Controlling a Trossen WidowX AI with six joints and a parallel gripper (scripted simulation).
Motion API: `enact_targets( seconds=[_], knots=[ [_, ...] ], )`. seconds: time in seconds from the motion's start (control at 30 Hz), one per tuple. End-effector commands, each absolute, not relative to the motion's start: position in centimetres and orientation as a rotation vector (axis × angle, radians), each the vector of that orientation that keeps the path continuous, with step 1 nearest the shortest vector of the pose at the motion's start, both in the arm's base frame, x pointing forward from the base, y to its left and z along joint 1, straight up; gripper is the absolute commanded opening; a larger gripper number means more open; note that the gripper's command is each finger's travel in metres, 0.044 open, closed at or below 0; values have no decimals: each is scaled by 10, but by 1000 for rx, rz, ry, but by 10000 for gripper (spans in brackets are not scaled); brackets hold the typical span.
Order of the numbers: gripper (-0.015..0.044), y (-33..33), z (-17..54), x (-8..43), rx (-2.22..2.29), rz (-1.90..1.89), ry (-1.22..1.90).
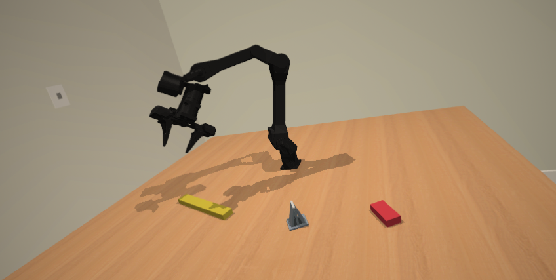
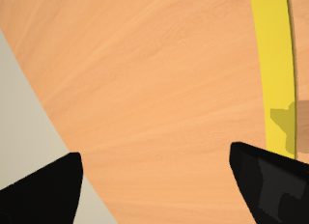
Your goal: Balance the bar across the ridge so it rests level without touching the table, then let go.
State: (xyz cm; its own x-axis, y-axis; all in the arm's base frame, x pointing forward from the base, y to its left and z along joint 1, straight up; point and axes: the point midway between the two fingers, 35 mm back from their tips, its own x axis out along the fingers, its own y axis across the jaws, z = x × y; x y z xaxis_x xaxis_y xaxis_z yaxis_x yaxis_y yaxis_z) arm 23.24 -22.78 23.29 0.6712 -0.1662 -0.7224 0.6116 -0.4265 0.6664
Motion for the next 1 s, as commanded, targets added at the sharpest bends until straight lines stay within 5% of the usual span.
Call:
enact_targets(
  seconds=[0.0, 0.97],
  knots=[
    [315, -229, 230, 234, 1718, -893, 412],
    [315, -235, 198, 241, 928, -652, 859]
  ],
)
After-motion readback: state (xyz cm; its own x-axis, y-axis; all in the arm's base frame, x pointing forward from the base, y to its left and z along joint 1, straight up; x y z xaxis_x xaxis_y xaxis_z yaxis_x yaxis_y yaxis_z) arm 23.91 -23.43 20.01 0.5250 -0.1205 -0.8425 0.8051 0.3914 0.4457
